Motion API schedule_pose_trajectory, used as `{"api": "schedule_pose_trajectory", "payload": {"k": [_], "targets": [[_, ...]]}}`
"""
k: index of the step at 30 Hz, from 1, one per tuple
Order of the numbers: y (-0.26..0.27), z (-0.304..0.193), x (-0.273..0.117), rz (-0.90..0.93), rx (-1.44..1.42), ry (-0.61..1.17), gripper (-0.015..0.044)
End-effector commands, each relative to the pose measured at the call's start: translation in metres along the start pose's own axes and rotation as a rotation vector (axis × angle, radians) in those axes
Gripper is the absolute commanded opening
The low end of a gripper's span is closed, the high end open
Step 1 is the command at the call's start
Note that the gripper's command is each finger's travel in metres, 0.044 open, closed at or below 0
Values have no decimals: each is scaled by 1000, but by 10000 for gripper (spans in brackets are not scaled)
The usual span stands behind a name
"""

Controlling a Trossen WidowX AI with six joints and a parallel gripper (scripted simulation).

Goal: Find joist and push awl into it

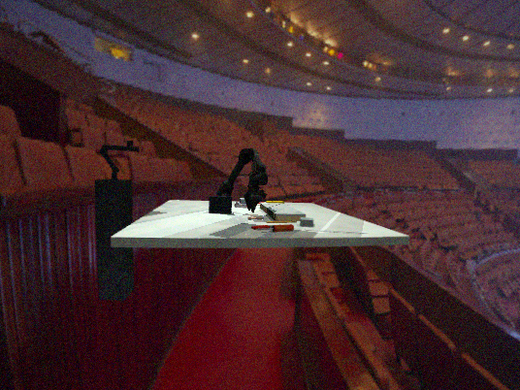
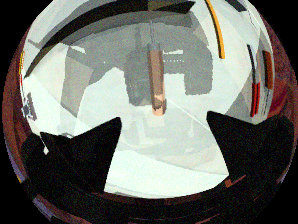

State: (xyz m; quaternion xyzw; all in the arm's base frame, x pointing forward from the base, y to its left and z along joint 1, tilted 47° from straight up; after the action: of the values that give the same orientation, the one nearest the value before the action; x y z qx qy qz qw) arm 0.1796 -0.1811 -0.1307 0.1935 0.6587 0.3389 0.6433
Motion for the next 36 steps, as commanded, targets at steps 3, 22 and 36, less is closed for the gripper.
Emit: {"api": "schedule_pose_trajectory", "payload": {"k": [3,22,36], "targets": [[3,1,12,13,4,3,440],[4,2,42,14,4,3,440],[4,2,42,14,4,3,177]]}}
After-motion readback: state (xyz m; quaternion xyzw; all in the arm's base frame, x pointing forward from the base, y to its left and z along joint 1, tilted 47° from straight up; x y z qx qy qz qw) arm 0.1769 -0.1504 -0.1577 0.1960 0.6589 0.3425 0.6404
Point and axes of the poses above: the point midway between the two fingers, 35 mm back from their tips, its own x axis out along the fingers, its own y axis across the jaws, z = x × y, the point moved 3 cm from there along -x, back along the fingers, and after that the axes turned 1 degree about x, right-handed, at the moved point
